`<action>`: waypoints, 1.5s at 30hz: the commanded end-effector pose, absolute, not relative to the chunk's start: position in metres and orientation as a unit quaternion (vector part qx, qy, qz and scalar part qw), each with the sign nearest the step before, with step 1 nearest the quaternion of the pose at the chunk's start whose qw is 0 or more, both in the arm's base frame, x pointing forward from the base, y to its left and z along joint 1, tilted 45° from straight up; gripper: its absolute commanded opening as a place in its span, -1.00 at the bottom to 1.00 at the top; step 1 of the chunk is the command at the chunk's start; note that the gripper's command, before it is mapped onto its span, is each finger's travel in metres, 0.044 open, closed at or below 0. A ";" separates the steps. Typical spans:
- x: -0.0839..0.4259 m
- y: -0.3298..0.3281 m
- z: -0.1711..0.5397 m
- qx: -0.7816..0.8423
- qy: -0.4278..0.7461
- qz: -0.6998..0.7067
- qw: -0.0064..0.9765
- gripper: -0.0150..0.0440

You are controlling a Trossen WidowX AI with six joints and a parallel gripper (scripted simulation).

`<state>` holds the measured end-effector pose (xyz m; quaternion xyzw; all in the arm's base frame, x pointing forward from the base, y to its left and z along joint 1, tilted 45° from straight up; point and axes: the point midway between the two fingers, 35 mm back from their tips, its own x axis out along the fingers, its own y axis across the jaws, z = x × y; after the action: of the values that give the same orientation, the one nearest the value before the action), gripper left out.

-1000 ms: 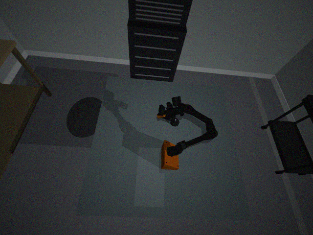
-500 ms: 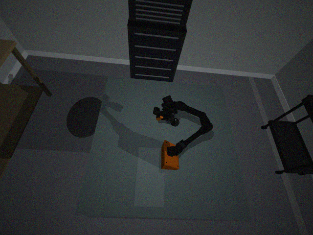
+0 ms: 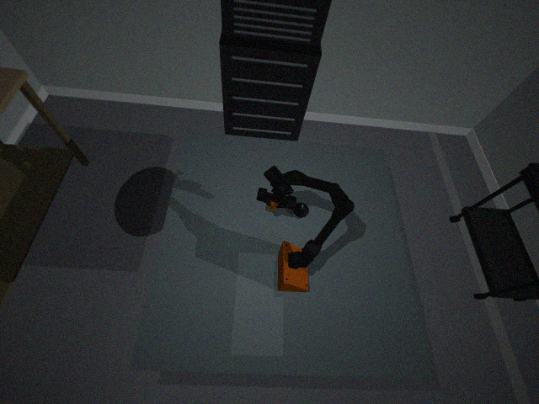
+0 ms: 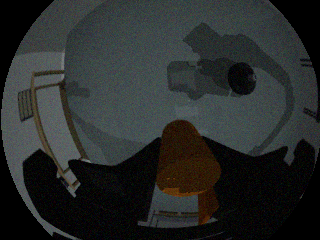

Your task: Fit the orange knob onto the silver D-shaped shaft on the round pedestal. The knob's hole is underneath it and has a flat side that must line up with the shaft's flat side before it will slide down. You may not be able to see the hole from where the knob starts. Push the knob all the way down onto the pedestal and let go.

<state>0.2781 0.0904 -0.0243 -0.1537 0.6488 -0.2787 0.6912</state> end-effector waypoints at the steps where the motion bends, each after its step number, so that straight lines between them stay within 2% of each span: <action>1: 0.279 0.089 -0.030 -0.175 0.641 -0.301 0.684 -0.49; 28: 0.291 -0.001 -0.133 -0.197 0.633 -0.331 0.671 -0.49; 35: 0.289 -0.007 -0.138 -0.198 0.633 -0.333 0.671 -0.49; 44: 0.289 -0.006 -0.137 -0.196 0.635 -0.334 0.669 0.31; 45: 0.289 -0.006 -0.137 -0.196 0.635 -0.334 0.669 0.32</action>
<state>0.2893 -0.0057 -0.1369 -0.1962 0.6342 -0.3335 0.6694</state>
